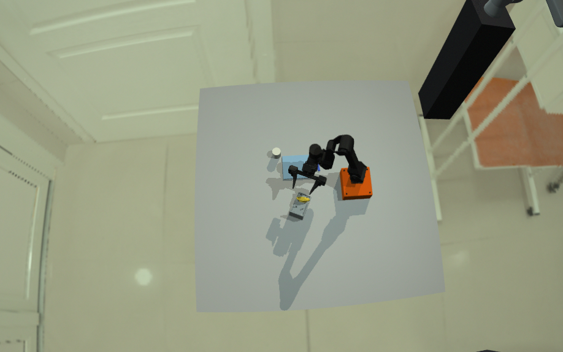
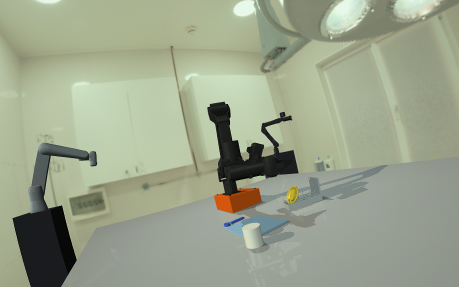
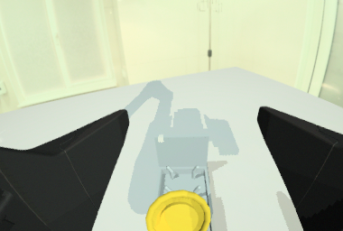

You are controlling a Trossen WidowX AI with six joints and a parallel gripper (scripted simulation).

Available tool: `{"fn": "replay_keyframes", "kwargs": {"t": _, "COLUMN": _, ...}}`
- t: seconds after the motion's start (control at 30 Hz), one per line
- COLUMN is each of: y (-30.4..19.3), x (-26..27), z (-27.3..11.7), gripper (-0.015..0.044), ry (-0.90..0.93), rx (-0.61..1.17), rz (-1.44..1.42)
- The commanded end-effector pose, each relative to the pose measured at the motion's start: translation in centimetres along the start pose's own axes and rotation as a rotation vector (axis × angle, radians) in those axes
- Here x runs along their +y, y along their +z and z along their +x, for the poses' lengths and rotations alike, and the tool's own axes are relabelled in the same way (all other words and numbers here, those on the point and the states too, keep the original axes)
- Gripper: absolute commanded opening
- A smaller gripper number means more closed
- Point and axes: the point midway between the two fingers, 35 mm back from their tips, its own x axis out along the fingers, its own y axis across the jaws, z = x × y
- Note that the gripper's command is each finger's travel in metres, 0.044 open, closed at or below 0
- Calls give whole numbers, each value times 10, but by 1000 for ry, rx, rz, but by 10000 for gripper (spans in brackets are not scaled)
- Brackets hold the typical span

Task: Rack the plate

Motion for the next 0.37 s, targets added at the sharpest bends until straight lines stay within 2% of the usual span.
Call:
{"fn": "replay_keyframes", "kwargs": {"t": 0.0, "y": 3, "x": -10, "z": 0, "gripper": 400, "ry": -33, "rx": 1, "rz": 33}}
{"fn": "replay_keyframes", "kwargs": {"t": 0.33, "y": 4, "x": -77, "z": -1, "gripper": 400, "ry": -275, "rx": 63, "rz": 211}}
